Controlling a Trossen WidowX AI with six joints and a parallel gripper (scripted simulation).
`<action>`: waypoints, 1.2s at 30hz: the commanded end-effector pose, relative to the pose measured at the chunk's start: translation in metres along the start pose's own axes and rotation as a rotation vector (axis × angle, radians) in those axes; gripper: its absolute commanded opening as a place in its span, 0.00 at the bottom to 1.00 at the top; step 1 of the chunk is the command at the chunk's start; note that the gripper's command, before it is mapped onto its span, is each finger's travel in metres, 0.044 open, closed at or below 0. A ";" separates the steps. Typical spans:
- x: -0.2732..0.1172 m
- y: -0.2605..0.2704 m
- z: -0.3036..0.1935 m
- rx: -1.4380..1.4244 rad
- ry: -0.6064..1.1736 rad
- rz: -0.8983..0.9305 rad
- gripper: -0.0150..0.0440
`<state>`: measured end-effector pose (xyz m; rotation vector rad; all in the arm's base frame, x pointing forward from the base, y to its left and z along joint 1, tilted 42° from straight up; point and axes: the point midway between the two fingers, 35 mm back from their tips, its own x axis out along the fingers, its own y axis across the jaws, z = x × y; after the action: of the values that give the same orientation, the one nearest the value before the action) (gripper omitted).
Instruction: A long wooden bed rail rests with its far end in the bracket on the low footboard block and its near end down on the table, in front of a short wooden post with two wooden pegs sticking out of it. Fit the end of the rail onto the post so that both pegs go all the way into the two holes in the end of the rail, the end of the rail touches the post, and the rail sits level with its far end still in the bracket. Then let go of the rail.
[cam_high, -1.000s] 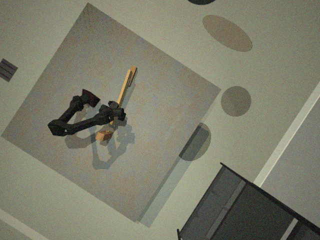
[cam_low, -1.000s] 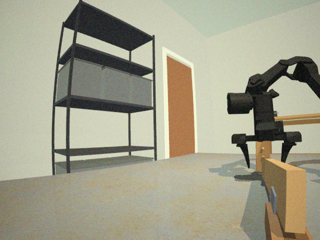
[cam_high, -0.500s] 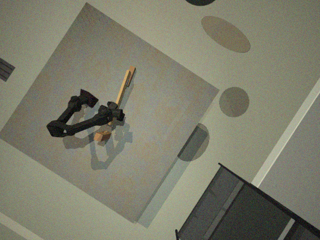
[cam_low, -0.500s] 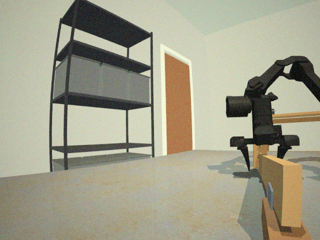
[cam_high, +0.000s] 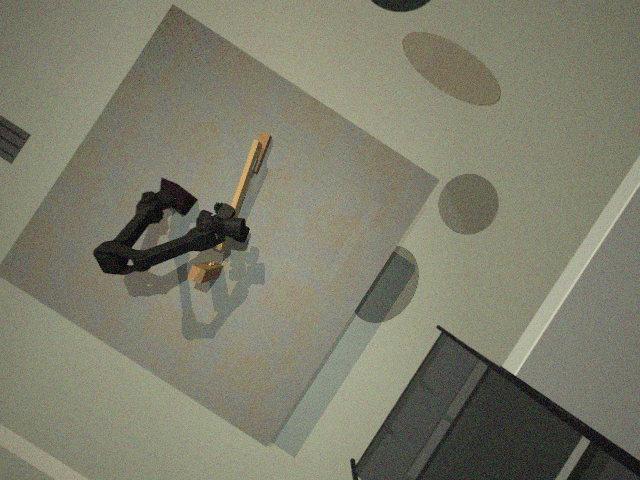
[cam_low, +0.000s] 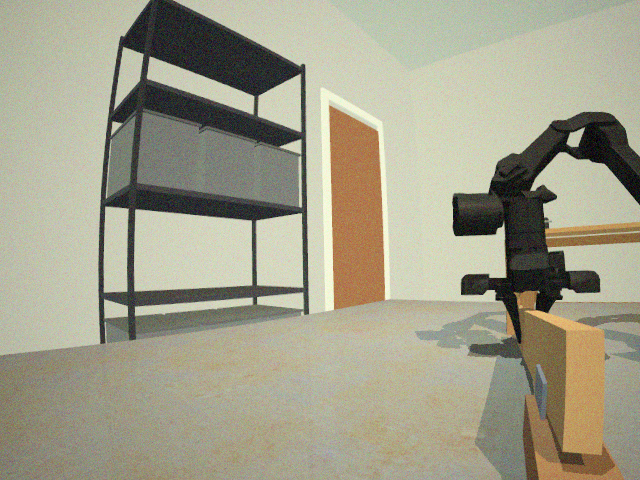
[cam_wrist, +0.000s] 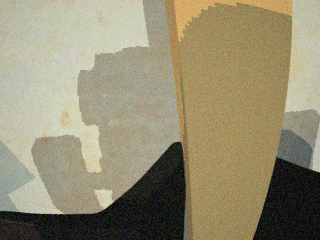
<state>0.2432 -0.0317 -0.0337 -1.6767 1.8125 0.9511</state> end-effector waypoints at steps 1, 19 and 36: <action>0.000 0.000 0.000 -0.005 0.003 -0.002 0.26; -0.002 0.000 0.000 -0.005 0.003 -0.002 0.25; -0.011 -0.002 0.000 -0.005 0.002 -0.002 0.25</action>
<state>0.2422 -0.0292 -0.0286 -1.6804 1.8253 0.9508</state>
